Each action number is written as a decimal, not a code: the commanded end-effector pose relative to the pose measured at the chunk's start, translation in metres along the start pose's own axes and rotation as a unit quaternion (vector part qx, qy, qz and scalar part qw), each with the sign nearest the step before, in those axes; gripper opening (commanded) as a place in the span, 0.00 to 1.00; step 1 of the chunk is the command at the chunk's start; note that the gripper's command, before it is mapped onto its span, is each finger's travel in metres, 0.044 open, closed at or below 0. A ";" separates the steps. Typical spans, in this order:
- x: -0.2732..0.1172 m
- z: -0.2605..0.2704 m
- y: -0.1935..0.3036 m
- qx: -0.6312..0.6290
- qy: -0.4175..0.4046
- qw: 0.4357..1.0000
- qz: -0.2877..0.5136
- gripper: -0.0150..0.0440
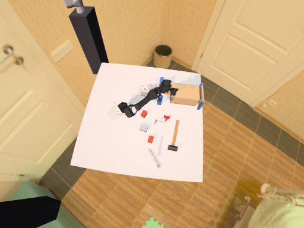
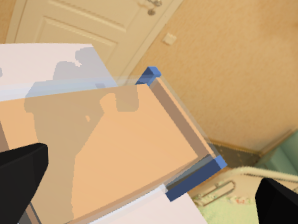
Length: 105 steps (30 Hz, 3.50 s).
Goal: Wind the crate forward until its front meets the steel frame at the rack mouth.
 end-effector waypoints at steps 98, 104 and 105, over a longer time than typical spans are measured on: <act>0.023 -0.046 0.300 0.484 0.191 0.666 0.535 0.47; 0.023 -0.046 0.300 0.484 0.191 0.666 0.535 0.40; 0.023 -0.046 0.300 0.484 0.191 0.666 0.535 0.39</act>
Point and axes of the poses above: the point midway between the two fingers, 35 mm back from their tips, its own x axis out along the fingers, its own z axis across the jaws, y = z × x, the point moved 8 cm from there along -x, back along the fingers, and after that the axes turned 10 degrees about x, right-handed, at the moved point
